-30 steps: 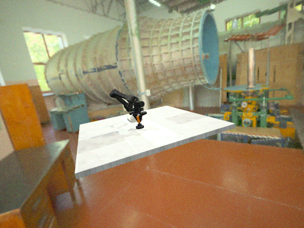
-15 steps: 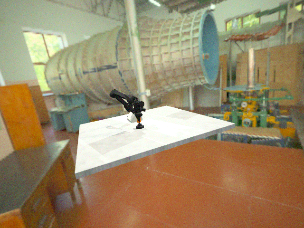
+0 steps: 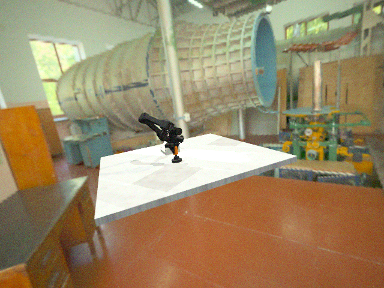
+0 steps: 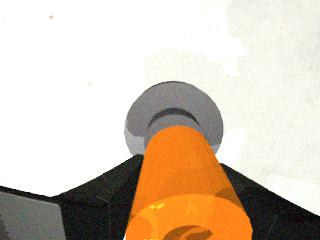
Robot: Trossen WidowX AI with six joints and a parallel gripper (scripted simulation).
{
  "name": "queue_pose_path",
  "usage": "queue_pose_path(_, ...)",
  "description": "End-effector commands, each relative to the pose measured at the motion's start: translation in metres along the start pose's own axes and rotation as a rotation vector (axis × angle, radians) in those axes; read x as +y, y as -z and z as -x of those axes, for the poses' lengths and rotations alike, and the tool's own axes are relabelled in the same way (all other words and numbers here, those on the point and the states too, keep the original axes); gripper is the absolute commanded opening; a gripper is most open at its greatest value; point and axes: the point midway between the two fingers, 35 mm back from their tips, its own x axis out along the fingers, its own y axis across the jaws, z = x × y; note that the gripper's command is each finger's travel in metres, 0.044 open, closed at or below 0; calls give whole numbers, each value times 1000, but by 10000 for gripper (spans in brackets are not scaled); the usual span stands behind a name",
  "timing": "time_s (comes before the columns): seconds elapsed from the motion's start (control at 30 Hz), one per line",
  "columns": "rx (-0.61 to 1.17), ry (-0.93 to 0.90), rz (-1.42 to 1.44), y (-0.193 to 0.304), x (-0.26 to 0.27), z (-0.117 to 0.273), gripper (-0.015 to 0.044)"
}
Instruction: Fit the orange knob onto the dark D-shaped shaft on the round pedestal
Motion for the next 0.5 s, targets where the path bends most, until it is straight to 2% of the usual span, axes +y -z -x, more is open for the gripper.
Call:
queue_pose_path(0.0, -1, 3, -816, 1, 1, 3, 0)
queue_pose_path(0.47, -1, 3, -840, -1, 6, 1, 0)
